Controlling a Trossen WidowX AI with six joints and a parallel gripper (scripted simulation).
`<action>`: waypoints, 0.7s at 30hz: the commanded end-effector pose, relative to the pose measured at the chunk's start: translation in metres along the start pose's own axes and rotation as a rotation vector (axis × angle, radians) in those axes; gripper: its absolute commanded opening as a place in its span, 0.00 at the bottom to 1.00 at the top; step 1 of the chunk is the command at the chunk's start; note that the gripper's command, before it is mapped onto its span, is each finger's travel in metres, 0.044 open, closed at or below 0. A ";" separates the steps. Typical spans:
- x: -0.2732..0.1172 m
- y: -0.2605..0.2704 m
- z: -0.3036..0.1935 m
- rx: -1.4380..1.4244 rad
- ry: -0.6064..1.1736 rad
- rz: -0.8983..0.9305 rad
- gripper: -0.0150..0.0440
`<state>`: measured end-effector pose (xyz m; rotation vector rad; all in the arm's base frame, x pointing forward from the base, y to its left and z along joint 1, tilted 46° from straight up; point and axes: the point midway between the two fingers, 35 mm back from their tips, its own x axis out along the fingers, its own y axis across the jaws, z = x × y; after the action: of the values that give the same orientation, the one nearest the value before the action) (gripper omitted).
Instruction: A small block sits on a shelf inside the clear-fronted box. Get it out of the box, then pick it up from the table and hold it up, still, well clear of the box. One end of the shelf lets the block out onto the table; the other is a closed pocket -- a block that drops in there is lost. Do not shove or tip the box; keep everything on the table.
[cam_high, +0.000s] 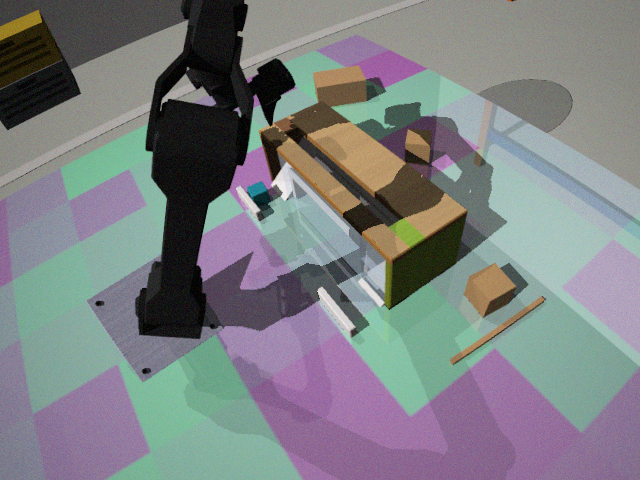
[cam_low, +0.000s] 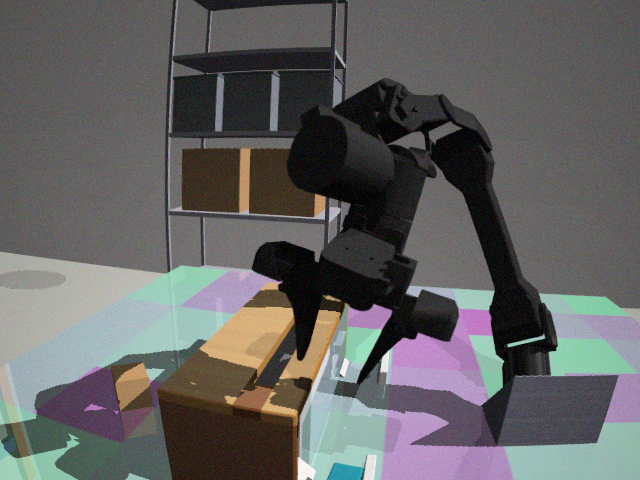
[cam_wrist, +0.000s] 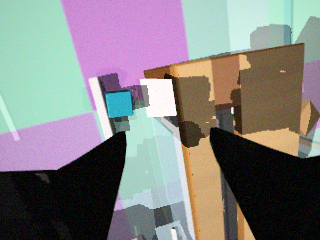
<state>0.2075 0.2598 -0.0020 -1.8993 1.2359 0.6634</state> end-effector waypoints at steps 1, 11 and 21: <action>-0.002 0.010 0.006 -0.940 0.113 -0.071 0.74; -0.006 0.016 0.011 -1.630 0.221 -0.067 0.74; -0.007 0.016 0.011 -1.727 0.236 -0.061 0.74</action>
<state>0.1924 0.2682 -0.0069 -3.1511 0.7145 1.6630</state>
